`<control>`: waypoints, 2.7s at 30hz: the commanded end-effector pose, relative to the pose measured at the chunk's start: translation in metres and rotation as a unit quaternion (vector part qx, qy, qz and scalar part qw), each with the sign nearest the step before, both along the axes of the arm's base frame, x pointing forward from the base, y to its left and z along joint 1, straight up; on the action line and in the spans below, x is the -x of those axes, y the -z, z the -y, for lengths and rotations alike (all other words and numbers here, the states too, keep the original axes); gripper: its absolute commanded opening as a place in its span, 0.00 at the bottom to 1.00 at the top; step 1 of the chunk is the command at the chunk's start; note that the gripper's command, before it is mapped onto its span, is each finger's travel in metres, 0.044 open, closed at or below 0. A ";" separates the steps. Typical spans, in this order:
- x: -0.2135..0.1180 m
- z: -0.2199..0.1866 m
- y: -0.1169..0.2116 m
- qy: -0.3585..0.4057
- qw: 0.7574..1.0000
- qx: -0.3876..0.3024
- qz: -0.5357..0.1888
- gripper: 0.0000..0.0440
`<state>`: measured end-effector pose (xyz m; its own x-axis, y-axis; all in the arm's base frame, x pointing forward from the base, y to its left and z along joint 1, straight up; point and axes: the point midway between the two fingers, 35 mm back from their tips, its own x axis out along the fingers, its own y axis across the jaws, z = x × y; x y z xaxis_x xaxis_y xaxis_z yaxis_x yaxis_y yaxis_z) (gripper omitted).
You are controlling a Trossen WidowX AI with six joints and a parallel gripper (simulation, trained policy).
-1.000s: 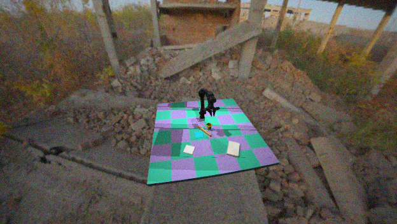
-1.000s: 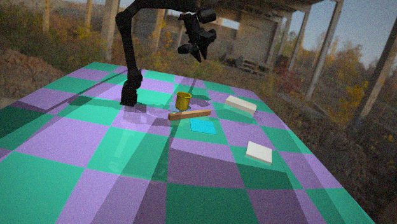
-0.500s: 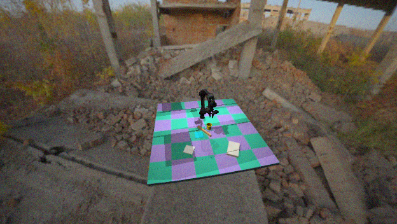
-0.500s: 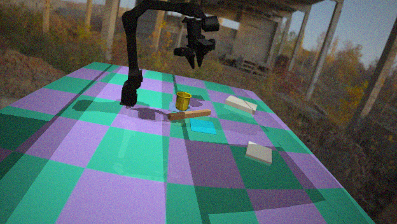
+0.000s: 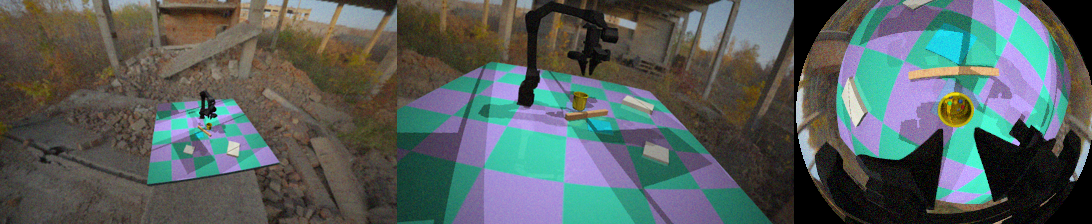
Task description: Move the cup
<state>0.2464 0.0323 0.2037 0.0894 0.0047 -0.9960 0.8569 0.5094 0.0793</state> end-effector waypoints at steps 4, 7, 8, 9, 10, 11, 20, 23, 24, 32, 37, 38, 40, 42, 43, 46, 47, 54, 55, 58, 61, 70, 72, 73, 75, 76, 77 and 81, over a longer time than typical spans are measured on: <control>0.007 0.006 0.020 0.023 0.998 0.016 -0.051 0.37; 0.009 0.007 0.028 0.031 0.997 0.021 -0.063 0.37; 0.010 0.007 0.030 0.034 0.997 0.023 -0.067 0.38; 0.011 0.008 0.033 0.037 0.996 0.025 -0.071 0.38; 0.011 0.008 0.035 0.039 0.996 0.026 -0.075 0.38; 0.012 0.008 0.037 0.042 0.996 0.028 -0.078 0.38; 0.016 0.010 0.061 0.060 0.992 0.041 -0.103 0.39; 0.018 0.010 0.069 0.064 0.991 0.045 -0.109 0.39; 0.018 0.010 0.071 0.065 0.991 0.046 -0.111 0.40; 0.021 0.010 0.093 0.070 0.989 0.055 -0.122 0.40; 0.022 0.010 0.107 0.067 0.988 0.058 -0.125 0.41; 0.022 0.010 0.109 0.066 0.988 0.059 -0.126 0.41; 0.022 0.010 0.115 0.063 0.988 0.060 -0.127 0.41; 0.023 0.010 0.122 0.060 0.988 0.061 -0.128 0.41; 0.023 0.010 0.125 0.058 0.988 0.061 -0.128 0.41; 0.024 0.011 0.134 0.051 0.988 0.061 -0.130 0.40; 0.024 0.010 0.137 0.048 0.988 0.061 -0.130 0.40; 0.023 0.012 0.149 0.024 0.990 0.061 -0.122 0.13; 0.023 0.012 0.149 0.021 0.991 0.061 -0.120 0.09; 0.021 0.014 0.147 0.016 0.991 0.062 -0.114 0.00; 0.019 0.015 0.143 0.016 0.992 0.060 -0.106 0.00; 0.011 0.018 0.125 0.029 0.995 0.051 -0.081 0.00; 0.009 0.019 0.120 0.036 0.995 0.049 -0.076 0.00; 0.009 0.020 0.117 0.040 0.995 0.048 -0.073 0.00; 0.007 0.022 0.111 0.048 0.996 0.045 -0.068 0.00; 0.007 0.023 0.109 0.052 0.996 0.043 -0.065 0.00; 0.006 0.025 0.106 0.057 0.996 0.042 -0.062 0.00; 0.002 0.030 0.095 0.074 0.995 0.037 -0.049 0.01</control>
